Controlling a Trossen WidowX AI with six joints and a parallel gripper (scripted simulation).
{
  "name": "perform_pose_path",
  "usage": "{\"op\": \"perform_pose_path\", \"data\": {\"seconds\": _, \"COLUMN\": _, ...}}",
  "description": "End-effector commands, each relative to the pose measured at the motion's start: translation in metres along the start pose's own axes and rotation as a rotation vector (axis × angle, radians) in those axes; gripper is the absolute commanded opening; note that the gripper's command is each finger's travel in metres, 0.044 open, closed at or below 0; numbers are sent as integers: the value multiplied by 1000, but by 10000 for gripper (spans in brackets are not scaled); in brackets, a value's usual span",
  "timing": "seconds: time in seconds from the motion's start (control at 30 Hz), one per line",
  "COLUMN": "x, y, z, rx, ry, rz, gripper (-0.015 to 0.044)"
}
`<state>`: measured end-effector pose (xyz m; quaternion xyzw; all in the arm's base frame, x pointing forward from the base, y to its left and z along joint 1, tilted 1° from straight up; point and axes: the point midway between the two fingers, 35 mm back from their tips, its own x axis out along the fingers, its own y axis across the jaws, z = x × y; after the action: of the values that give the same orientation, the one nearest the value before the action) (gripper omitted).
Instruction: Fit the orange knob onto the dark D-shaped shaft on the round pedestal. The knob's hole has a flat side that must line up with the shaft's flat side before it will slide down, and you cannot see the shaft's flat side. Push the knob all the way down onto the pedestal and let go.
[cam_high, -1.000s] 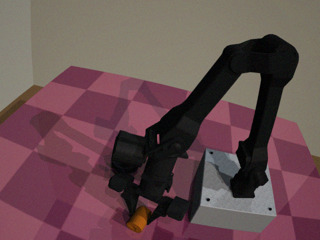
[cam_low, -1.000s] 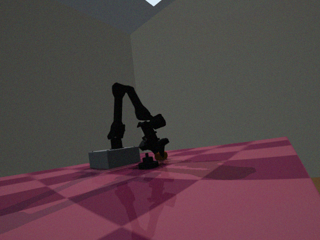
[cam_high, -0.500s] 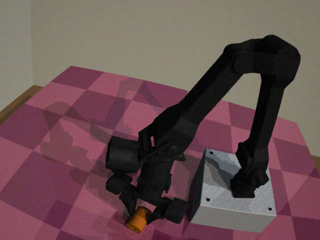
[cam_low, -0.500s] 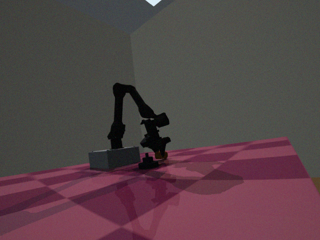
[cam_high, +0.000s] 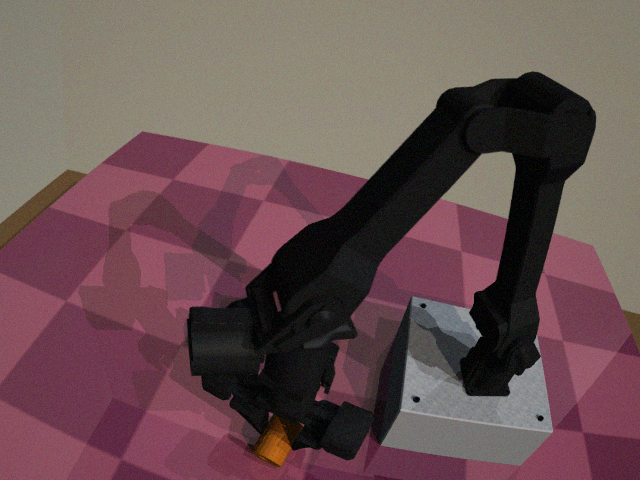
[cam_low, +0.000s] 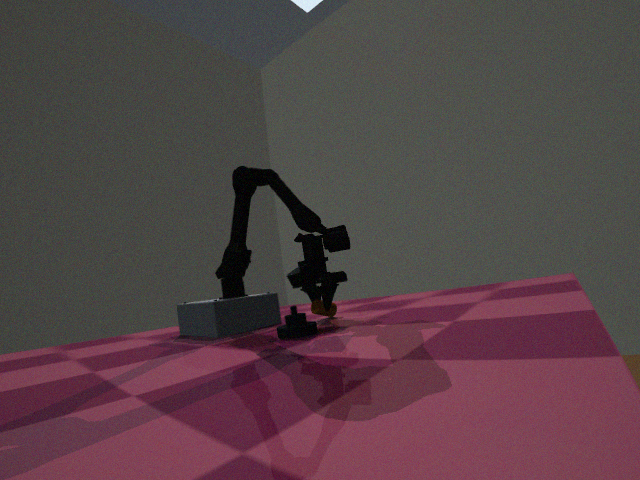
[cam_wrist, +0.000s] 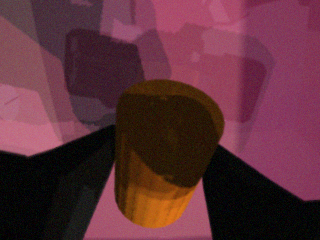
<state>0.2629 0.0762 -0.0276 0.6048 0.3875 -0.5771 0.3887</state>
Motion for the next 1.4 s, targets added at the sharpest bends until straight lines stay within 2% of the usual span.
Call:
{"op": "perform_pose_path", "data": {"seconds": 0.0, "x": -2, "y": 0, "z": -5, "rx": 1, "ry": -65, "rz": 3, "gripper": 179}}
{"op": "perform_pose_path", "data": {"seconds": 1.37, "x": -7, "y": -1, "z": -36, "rx": 3, "ry": -560, "rz": 5, "gripper": 179}}
